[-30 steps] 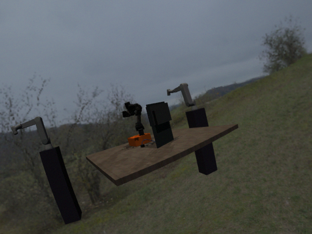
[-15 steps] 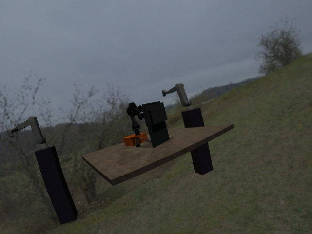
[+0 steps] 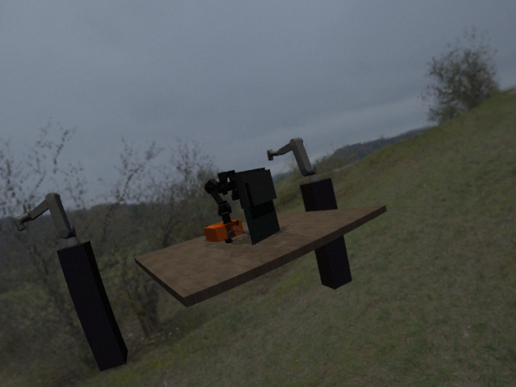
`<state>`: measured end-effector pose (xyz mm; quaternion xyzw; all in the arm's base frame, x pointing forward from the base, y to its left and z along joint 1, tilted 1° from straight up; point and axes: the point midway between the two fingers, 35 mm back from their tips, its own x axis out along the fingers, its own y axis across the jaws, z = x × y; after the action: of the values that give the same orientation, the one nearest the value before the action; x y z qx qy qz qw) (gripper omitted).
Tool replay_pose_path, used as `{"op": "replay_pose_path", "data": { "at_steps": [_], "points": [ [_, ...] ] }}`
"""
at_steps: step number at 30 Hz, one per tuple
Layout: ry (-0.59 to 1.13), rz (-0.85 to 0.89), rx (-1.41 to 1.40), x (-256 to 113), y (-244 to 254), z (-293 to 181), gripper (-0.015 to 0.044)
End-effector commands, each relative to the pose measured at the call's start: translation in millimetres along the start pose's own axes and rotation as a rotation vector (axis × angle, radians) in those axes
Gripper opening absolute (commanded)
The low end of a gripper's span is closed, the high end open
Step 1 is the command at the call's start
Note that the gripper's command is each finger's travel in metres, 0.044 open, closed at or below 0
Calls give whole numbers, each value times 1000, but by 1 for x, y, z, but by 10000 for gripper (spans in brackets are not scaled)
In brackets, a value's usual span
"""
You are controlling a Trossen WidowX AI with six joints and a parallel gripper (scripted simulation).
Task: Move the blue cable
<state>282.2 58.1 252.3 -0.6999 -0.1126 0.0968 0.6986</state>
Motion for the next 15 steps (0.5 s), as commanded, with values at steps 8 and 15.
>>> {"op": "replay_pose_path", "data": {
  "at_steps": [8, 15],
  "points": [
    [1, -1, -10, 56, 3, 16, 239],
    [1, -1, -10, 60, 2, 17, 239]
  ]
}}
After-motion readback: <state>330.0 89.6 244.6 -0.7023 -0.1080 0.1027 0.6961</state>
